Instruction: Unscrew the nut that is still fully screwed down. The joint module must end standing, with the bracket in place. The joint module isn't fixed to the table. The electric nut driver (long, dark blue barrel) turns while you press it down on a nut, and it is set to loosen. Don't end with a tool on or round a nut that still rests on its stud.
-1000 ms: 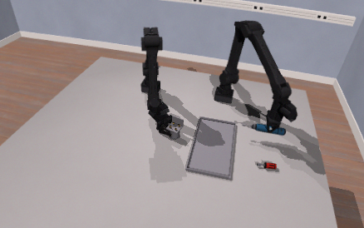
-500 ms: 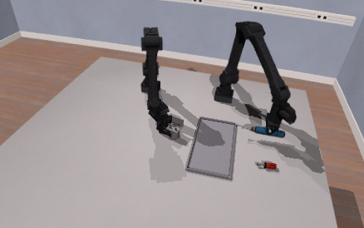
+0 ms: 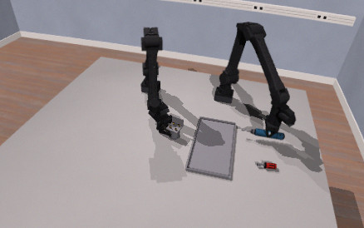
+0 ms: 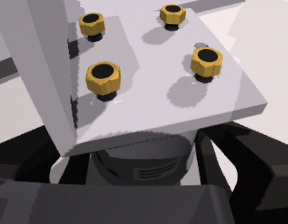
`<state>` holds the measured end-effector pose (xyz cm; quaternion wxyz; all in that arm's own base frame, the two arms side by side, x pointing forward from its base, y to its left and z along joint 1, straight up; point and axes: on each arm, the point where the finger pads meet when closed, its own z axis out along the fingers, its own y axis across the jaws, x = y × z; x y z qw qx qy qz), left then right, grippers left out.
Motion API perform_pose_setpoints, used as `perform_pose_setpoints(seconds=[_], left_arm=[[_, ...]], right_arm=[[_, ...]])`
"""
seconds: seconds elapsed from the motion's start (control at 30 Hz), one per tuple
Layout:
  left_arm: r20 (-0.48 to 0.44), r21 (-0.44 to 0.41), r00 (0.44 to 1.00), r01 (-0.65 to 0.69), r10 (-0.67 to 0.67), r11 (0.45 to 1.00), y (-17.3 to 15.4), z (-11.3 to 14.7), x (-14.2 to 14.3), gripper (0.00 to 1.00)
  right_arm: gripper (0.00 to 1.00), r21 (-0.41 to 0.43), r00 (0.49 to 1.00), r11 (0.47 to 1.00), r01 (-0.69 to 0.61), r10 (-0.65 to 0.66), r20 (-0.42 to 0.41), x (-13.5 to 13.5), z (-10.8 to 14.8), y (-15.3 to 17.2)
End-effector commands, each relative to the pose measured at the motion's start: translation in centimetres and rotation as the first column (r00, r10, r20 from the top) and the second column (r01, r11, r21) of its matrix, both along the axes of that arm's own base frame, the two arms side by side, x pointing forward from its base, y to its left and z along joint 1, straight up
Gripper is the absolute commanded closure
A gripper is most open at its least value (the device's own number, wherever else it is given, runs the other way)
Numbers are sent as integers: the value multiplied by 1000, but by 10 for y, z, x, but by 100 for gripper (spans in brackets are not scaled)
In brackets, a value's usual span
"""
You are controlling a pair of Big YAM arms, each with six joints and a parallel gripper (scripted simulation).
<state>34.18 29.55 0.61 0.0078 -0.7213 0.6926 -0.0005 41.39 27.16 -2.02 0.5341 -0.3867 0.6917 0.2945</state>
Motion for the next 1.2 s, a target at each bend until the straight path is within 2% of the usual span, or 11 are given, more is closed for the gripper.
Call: perform_pose_setpoints(seconds=[0.0, 0.13, 0.43, 0.53, 0.7, 0.8, 0.83, 1.03, 1.17], left_arm=[[33, 24, 999, 3, -4, 1000, 4, 10, 10, 58], [27, 19, 1000, 3, -4, 1000, 4, 4, 10, 58], [39, 29, 999, 3, -4, 1000, 7, 8, 13, 58], [14, 8, 1000, 3, -4, 1000, 1, -7, 6, 58], [44, 34, 999, 3, -4, 999, 8, 4, 14, 58], [14, 8, 1000, 3, -4, 1000, 1, -14, 7, 58], [28, 22, 1000, 0, -1, 1000, 8, -3, 11, 58], [44, 33, 999, 3, -4, 999, 6, 1, 12, 58], [20, 13, 1000, 3, -4, 1000, 3, -15, 8, 58]], right_arm=[[41, 7, 1000, 1000, 1, -1, 10, 4, 4, 2], [41, 7, 1000, 1000, 1, -1, 10, 4, 4, 2], [41, 7, 1000, 1000, 1, -1, 10, 4, 4, 2], [41, 7, 1000, 1000, 1, -1, 10, 4, 4, 2], [41, 7, 1000, 1000, 1, -1, 10, 4, 4, 2], [41, 7, 1000, 1000, 1, -1, 10, 4, 4, 2], [41, 7, 1000, 1000, 1, -1, 10, 4, 4, 2], [41, 7, 1000, 1000, 1, -1, 10, 4, 4, 2], [41, 7, 1000, 1000, 1, -1, 10, 4, 4, 2]])
